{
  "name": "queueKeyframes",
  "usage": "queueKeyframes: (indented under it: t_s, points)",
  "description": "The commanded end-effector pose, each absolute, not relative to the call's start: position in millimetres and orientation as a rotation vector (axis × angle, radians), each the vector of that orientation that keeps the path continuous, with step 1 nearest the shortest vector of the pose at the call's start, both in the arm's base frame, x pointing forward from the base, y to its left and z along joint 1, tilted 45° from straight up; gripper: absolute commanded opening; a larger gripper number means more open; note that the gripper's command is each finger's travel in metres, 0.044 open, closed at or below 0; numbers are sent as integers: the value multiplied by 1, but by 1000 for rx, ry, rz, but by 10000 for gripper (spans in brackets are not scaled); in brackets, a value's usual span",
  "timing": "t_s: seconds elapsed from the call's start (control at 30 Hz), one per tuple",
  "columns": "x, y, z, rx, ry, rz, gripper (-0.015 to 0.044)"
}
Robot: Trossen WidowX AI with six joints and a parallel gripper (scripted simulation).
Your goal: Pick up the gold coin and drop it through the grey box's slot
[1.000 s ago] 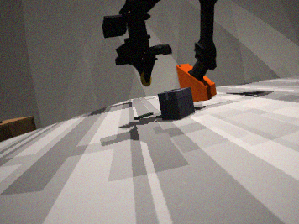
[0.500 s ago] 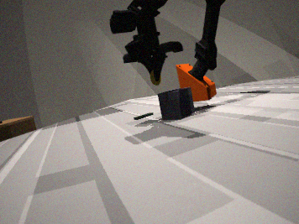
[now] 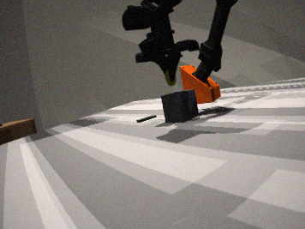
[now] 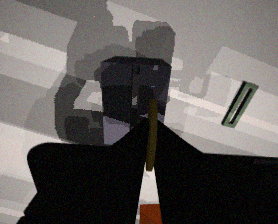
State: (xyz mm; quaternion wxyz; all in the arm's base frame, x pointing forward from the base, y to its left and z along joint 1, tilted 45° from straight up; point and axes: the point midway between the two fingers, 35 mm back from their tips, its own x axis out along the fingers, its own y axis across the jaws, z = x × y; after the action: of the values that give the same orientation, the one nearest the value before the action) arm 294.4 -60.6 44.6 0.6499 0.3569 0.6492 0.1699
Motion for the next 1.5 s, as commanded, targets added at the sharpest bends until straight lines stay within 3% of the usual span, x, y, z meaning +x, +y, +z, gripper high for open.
queueKeyframes:
  t_s: [0.0, 1.47]
  points:
    - [295, -52, 53, 815, 1471, 391, 0]
    - [296, -51, 54, 810, 1478, 389, 0]
